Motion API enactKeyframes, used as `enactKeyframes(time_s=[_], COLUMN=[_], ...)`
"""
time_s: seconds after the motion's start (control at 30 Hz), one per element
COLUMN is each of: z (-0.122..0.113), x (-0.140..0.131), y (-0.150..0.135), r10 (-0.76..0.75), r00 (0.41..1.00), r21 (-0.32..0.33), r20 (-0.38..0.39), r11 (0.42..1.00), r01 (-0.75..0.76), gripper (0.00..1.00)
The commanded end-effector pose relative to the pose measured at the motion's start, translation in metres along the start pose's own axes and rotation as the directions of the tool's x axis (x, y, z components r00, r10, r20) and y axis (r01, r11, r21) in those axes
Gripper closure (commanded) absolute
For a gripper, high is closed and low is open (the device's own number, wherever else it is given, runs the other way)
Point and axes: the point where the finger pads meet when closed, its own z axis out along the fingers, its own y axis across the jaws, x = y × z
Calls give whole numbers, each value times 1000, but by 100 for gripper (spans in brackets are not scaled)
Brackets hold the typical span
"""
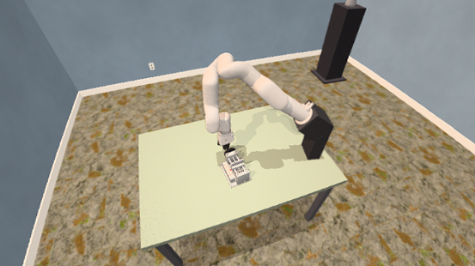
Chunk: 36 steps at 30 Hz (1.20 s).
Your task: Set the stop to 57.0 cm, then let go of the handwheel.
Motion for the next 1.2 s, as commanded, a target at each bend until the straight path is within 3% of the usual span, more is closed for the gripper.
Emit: enactKeyframes(time_s=[0.0,1.17], z=[3,24], x=[0,0], y=[-5,-17], r10=[1,1], r00=[1000,1000], r21=[-3,-3], r20=[0,0], r11=[1000,1000], r01=[-1,-1], gripper=[94,94])
